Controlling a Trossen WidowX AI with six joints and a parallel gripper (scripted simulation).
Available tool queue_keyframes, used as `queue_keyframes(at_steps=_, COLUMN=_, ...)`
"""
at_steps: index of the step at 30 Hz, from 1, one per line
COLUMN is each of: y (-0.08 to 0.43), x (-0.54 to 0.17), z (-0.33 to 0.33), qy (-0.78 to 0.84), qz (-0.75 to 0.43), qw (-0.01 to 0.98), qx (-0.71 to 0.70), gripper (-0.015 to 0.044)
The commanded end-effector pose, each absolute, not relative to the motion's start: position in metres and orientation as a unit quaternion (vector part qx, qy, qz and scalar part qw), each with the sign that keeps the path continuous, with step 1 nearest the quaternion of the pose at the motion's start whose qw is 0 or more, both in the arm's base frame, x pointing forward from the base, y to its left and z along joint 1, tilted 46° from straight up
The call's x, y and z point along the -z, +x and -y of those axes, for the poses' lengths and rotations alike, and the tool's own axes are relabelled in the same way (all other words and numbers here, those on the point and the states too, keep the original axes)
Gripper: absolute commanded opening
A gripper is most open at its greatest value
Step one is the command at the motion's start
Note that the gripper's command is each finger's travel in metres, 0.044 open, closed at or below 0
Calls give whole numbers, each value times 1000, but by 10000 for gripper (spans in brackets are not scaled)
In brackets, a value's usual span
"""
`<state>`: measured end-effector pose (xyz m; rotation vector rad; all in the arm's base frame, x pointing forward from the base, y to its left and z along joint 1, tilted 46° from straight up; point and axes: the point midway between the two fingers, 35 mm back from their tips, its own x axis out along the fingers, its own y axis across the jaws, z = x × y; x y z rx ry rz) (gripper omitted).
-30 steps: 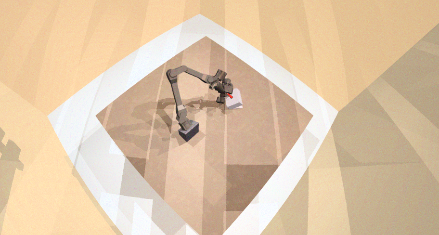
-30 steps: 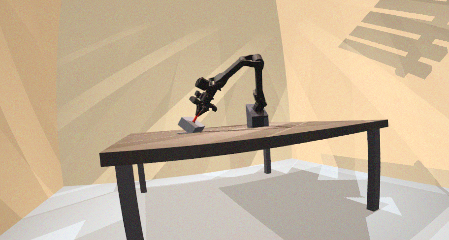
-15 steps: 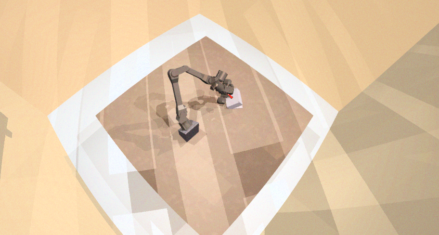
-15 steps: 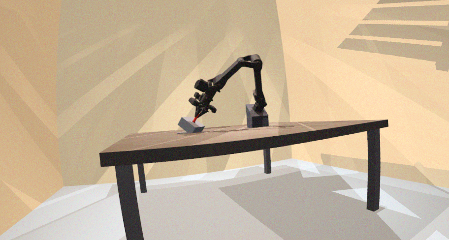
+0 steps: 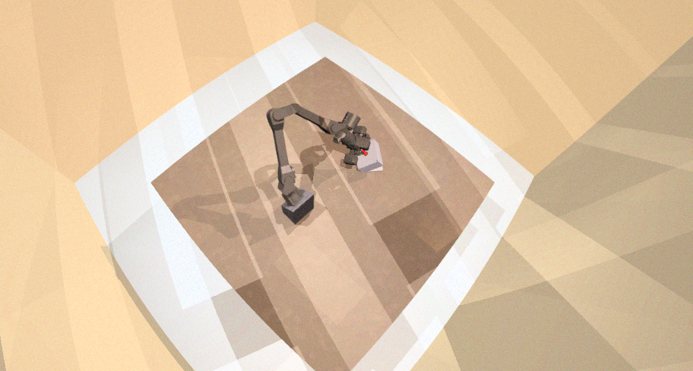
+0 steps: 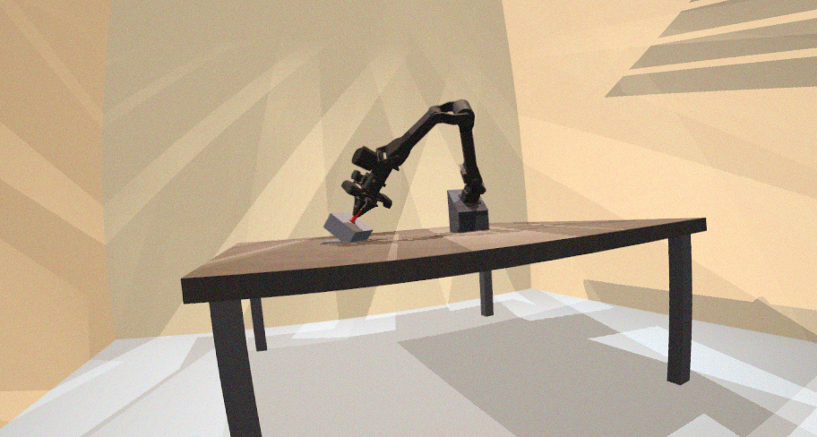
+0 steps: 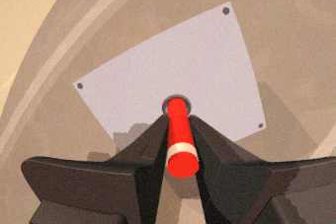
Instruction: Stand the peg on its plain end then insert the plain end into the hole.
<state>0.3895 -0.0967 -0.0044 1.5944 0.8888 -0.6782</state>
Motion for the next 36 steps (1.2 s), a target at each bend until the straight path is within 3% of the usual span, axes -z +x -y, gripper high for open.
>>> queue_keyframes(at_steps=1, y=391, x=8, z=97, qy=677, qz=-377, qw=561, qx=291, gripper=0)
queue_keyframes(at_steps=18, y=392, x=8, z=96, qy=677, qz=-378, qw=562, qx=288, gripper=0)
queue_keyframes(at_steps=34, y=391, x=6, z=97, qy=677, qz=-378, qw=562, qx=289, gripper=420)
queue_keyframes(at_steps=36, y=389, x=4, z=97, qy=677, qz=-378, qw=562, qx=289, gripper=440)
